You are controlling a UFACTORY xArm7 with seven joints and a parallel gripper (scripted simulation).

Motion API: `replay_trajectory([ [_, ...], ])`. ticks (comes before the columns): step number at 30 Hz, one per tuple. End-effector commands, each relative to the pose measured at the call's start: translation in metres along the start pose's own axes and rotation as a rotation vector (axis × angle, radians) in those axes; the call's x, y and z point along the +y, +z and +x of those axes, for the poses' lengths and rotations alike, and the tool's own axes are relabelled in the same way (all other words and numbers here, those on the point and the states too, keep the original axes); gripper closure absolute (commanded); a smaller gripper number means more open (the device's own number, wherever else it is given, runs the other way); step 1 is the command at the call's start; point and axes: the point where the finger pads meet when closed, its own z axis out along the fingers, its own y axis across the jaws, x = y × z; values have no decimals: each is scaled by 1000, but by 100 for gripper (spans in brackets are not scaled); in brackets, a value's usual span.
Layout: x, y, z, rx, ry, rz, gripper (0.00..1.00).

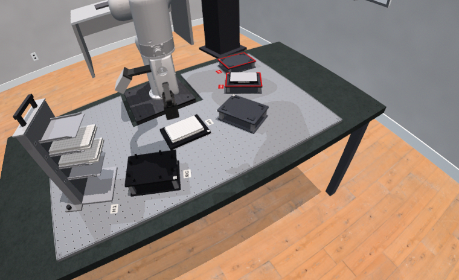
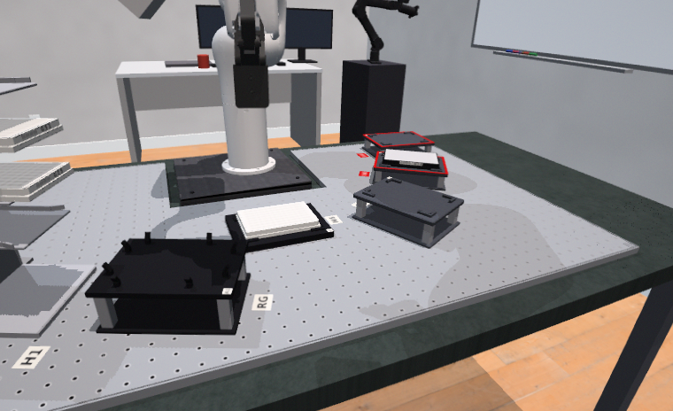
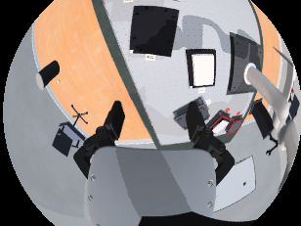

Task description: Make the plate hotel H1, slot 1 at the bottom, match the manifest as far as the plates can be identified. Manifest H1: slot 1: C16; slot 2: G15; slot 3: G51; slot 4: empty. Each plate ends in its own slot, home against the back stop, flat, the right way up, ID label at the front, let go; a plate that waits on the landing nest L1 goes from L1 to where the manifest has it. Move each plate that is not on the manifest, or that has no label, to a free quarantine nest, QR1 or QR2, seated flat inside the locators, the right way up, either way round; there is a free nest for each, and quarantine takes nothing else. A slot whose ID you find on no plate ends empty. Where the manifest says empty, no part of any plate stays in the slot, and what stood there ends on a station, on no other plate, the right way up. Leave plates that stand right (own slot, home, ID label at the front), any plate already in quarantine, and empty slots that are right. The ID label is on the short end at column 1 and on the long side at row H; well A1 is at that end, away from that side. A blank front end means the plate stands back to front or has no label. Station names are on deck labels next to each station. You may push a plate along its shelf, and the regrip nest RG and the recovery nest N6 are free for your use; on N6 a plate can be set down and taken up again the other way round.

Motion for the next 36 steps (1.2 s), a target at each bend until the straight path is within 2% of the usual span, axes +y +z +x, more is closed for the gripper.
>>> replay_trajectory([
  [1,23,-2,-5,0,-161,14,0],
  [4,28,-2,-6,0,-194,14,0],
  [19,101,-1,-23,1,-223,14,0],
  [21,101,-1,-23,1,-223,14,0],
  [36,175,-1,-39,1,-223,13,0],
])
